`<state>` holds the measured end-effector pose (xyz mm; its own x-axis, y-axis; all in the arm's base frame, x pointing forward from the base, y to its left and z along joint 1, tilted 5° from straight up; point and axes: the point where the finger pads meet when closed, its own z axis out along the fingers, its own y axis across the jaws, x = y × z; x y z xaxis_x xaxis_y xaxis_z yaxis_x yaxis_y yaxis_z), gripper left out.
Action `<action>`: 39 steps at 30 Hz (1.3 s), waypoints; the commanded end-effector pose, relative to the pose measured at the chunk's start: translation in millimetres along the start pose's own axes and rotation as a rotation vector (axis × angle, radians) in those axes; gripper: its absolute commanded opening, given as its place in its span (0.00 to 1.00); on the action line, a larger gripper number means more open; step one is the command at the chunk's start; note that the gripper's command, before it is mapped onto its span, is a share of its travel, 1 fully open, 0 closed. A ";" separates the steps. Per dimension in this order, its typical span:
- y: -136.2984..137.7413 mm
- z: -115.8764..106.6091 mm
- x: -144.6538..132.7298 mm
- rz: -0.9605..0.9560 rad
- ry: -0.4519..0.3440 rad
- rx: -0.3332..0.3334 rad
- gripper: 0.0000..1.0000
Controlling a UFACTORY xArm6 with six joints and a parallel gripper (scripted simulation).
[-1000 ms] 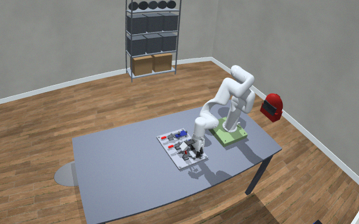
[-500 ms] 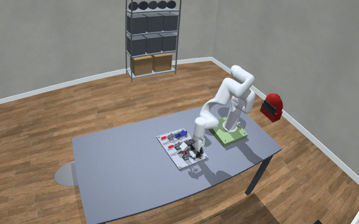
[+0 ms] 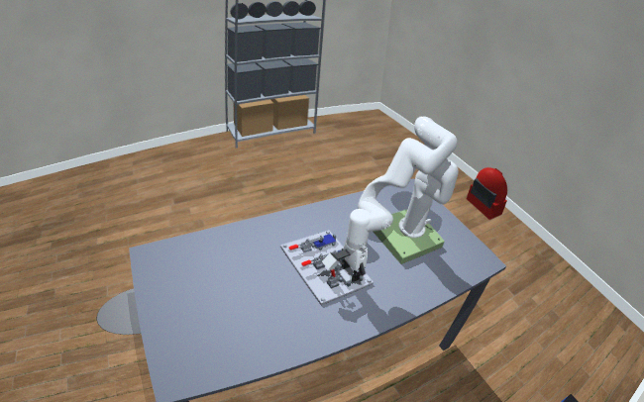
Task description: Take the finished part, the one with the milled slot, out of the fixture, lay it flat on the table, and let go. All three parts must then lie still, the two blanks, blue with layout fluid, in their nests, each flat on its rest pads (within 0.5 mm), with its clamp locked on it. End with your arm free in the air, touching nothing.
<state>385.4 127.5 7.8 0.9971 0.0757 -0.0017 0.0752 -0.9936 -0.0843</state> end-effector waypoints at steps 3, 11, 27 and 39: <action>-0.4 -6.2 1.6 0.000 0.004 0.001 0.00; -0.4 -12.6 1.6 0.000 0.004 0.001 0.00; -0.4 -26.9 1.5 0.000 0.004 0.001 0.00; -0.4 -31.8 1.5 0.000 0.004 0.001 0.00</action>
<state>385.7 125.0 37.7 0.9971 0.0756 -0.0014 0.0752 -0.9936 -0.0843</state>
